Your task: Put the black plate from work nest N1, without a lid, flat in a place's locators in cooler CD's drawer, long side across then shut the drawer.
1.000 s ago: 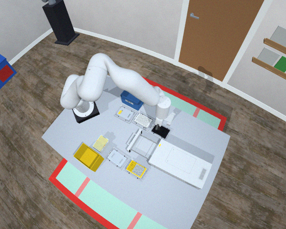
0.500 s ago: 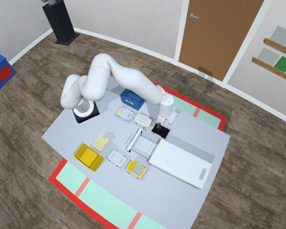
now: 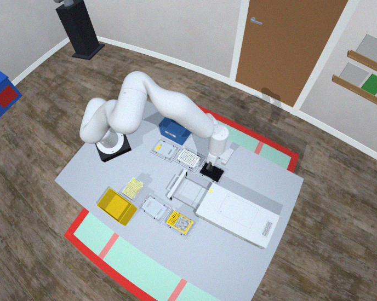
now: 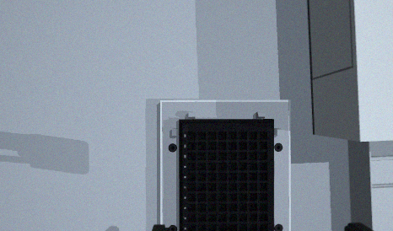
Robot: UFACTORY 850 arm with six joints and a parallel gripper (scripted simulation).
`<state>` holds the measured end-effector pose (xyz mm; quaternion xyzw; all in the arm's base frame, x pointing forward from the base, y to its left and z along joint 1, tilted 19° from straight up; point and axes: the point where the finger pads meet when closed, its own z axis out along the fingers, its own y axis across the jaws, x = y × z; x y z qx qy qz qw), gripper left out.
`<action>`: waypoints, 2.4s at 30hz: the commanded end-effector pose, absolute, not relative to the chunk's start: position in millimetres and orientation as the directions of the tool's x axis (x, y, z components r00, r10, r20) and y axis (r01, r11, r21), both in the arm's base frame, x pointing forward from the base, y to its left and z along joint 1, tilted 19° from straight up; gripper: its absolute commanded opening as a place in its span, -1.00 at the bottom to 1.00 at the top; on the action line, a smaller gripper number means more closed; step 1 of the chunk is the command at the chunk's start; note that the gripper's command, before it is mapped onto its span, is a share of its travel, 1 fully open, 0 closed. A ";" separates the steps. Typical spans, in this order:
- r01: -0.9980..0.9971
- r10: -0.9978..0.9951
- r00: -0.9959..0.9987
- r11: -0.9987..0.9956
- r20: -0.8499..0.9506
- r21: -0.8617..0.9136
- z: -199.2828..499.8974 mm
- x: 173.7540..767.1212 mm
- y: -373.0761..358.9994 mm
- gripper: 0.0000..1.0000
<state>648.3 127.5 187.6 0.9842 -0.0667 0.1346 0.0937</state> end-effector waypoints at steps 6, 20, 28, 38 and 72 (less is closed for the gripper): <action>-0.157 -0.106 0.954 -0.974 0.279 0.166 172.3 653.5 124.4 1.00; -0.157 -0.106 0.954 -0.974 0.279 0.166 153.3 658.5 120.4 1.00; -0.157 -0.106 0.954 -0.974 0.279 0.166 143.9 661.1 118.3 1.00; -0.157 -0.106 0.954 -0.974 0.279 0.166 128.1 665.3 115.0 1.00; -0.157 -0.106 0.954 -0.974 0.279 0.166 95.8 673.9 108.1 1.00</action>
